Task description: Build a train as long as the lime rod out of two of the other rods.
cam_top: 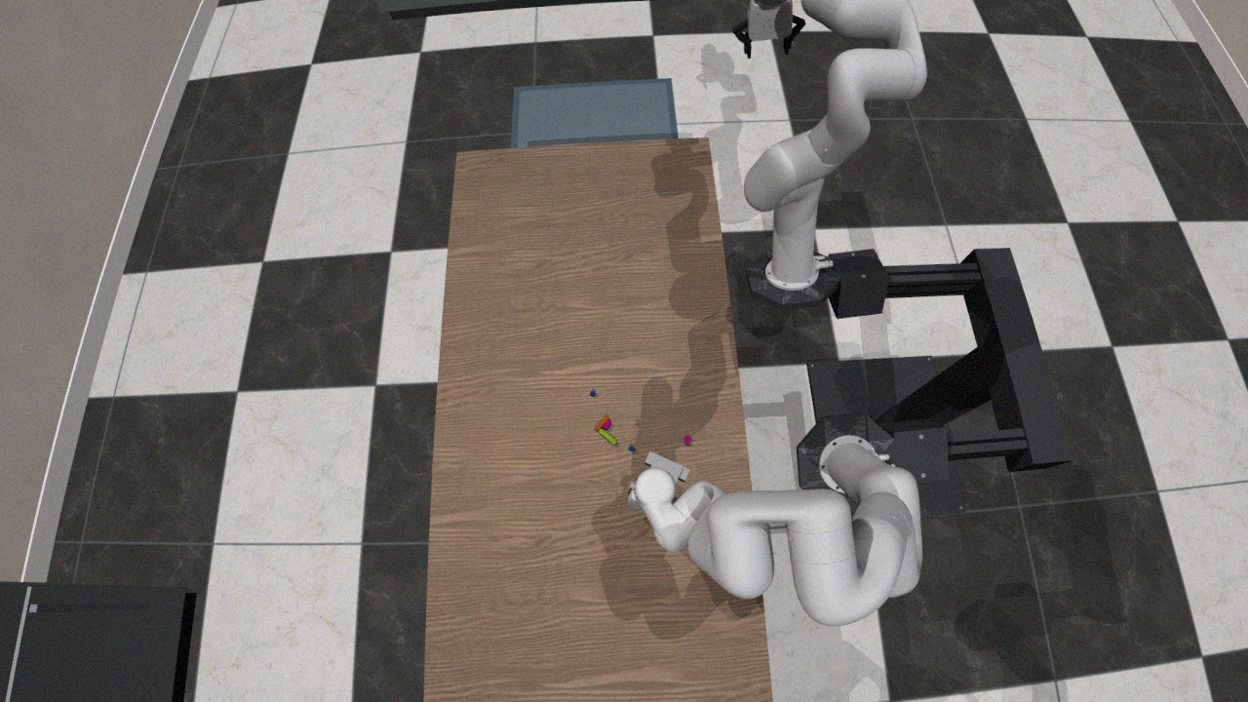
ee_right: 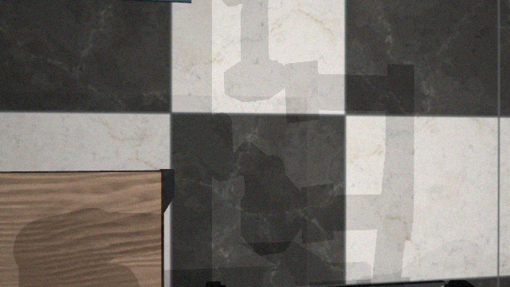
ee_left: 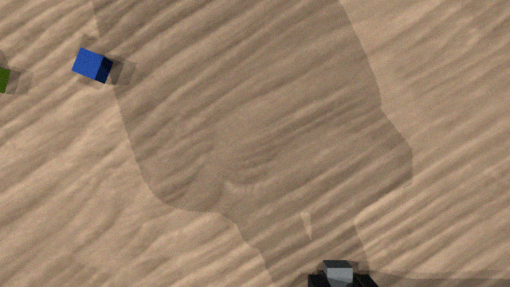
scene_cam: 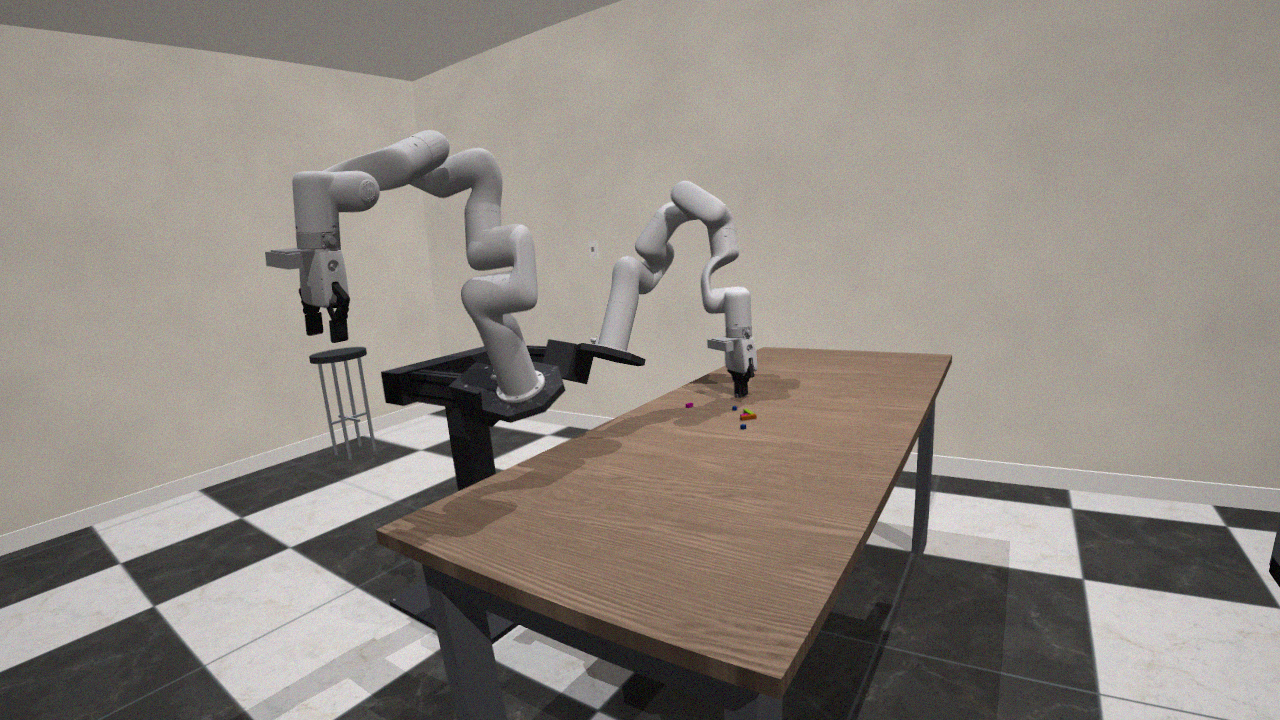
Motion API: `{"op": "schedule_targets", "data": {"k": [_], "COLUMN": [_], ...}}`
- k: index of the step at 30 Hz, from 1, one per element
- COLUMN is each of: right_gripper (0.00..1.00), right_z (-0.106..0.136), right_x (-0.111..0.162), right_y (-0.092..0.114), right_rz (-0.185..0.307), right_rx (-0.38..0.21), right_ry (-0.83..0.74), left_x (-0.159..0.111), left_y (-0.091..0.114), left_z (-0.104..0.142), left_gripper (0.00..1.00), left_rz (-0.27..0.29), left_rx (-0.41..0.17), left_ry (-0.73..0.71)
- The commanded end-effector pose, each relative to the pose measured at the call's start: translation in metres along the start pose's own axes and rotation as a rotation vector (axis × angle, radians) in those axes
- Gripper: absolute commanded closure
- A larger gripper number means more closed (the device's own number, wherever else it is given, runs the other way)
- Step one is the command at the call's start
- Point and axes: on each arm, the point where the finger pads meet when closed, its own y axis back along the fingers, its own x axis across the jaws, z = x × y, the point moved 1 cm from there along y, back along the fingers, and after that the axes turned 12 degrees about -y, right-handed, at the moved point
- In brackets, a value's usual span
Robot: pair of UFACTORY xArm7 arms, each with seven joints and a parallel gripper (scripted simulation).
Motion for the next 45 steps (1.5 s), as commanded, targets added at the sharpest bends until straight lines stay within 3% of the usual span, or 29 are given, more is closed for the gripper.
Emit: {"op": "schedule_targets", "data": {"k": [1, 11, 17, 19, 24, 28, 41, 45], "right_gripper": [0.0, 0.0, 0.0, 0.0, 0.0, 0.0, 0.0, 0.0], "right_z": [-0.001, -0.001, -0.001, -0.001, -0.001, -0.001, -0.001, -0.001], "right_x": [0.0, 0.0, 0.0, 0.0, 0.0, 0.0, 0.0, 0.0], "right_y": [0.002, 0.002, 0.002, 0.002, 0.002, 0.002, 0.002, 0.002], "right_rz": [-0.002, -0.002, -0.002, -0.002, -0.002, -0.002, -0.002, -0.002], "right_rx": [0.005, 0.005, 0.005, 0.005, 0.005, 0.005, 0.005, 0.005], "right_ry": [-0.001, -0.001, -0.001, -0.001, -0.001, -0.001, -0.001, -0.001], "left_x": [-0.002, -0.002, -0.002, -0.002, -0.002, -0.002, -0.002, -0.008], "left_y": [0.001, 0.008, 0.044, 0.044, 0.08, 0.098, 0.102, 0.102], "left_z": [0.001, 0.001, 0.001, 0.001, 0.001, 0.001, 0.0, -0.026], "left_gripper": [0.94, 0.94, 0.94, 0.94, 0.94, 0.94, 0.94, 0.94], "left_rz": [-0.004, -0.004, -0.004, -0.004, -0.004, -0.004, -0.004, -0.005], "left_rx": [-0.002, -0.002, -0.002, -0.002, -0.002, -0.003, -0.002, 0.0], "left_ry": [-0.001, -0.001, 0.0, 0.0, 0.0, 0.0, 0.0, 0.048]}}
